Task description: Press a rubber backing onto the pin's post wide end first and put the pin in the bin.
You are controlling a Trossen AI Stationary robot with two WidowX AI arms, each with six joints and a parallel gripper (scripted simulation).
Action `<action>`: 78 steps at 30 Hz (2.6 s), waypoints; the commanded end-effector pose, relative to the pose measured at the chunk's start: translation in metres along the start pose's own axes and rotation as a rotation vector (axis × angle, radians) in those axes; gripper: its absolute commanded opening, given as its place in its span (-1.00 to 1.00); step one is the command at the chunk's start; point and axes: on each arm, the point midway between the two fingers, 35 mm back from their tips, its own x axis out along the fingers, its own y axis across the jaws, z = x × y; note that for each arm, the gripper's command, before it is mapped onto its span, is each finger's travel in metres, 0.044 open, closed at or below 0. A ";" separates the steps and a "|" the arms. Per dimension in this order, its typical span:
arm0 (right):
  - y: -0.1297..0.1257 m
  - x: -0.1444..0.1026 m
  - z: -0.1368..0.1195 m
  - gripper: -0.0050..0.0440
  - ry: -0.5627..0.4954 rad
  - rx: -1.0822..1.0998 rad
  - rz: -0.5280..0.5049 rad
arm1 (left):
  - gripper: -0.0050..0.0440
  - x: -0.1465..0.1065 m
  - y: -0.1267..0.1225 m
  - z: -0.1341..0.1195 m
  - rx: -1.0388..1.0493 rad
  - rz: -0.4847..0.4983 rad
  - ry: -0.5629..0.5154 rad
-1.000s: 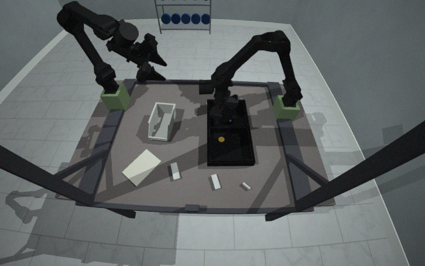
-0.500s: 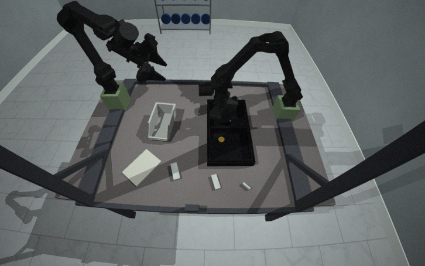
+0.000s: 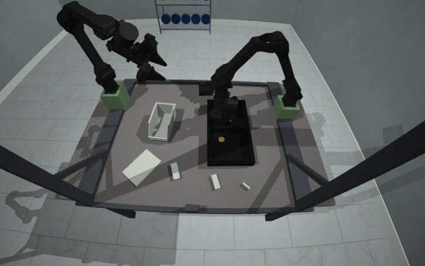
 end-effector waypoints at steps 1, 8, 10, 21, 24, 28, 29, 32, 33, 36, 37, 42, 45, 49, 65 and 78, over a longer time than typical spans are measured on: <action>-0.003 -0.021 -0.009 -0.80 0.042 -0.002 -0.015 | 1.00 -0.005 -0.001 0.006 -0.009 -0.008 -0.018; -0.003 -0.034 -0.009 -0.81 0.040 -0.002 -0.014 | 1.00 -0.005 -0.001 0.006 -0.009 -0.008 -0.018; -0.003 -0.039 -0.009 -0.81 0.042 -0.002 -0.015 | 1.00 -0.005 -0.001 0.006 -0.009 -0.008 -0.018; -0.002 -0.064 -0.008 -1.00 0.042 -0.002 -0.015 | 1.00 -0.001 -0.003 0.002 0.186 -0.243 -0.023; -0.016 -0.075 -0.003 -1.00 0.042 0.000 -0.017 | 1.00 -0.002 -0.004 0.003 0.237 -0.299 -0.042; -0.063 -0.069 0.018 -1.00 0.014 0.000 -0.008 | 1.00 -0.004 -0.006 0.004 0.315 -0.379 -0.081; -0.074 -0.069 0.022 -1.00 0.014 0.000 -0.008 | 1.00 -0.005 -0.006 0.004 0.327 -0.391 -0.089; -0.102 -0.070 0.032 -1.00 0.013 0.000 -0.010 | 1.00 -0.006 -0.006 0.004 0.346 -0.409 -0.101; -0.109 -0.070 0.035 -1.00 0.013 0.000 -0.010 | 1.00 -0.006 -0.006 0.004 0.348 -0.411 -0.101; -0.127 -0.070 0.041 -1.00 0.013 0.000 -0.011 | 1.00 -0.004 -0.006 0.003 0.351 -0.412 -0.096; -0.134 -0.070 0.044 -1.00 0.013 0.000 -0.011 | 1.00 -0.005 -0.006 0.005 0.351 -0.413 -0.099; -0.144 -0.070 0.048 -1.00 0.013 0.001 -0.013 | 1.00 -0.006 -0.008 0.007 0.349 -0.415 -0.105; -0.147 -0.070 0.049 -1.00 0.013 0.001 -0.014 | 1.00 -0.006 -0.008 0.007 0.348 -0.412 -0.104; -0.146 -0.073 0.048 -1.00 0.018 0.004 -0.019 | 1.00 -0.006 -0.008 0.007 0.348 -0.412 -0.104; -0.141 -0.028 0.052 -1.00 0.001 0.002 -0.001 | 1.00 -0.006 -0.008 0.007 0.348 -0.412 -0.104; -0.145 -0.030 0.048 -1.00 0.018 0.000 -0.018 | 1.00 -0.006 -0.008 0.007 0.348 -0.412 -0.104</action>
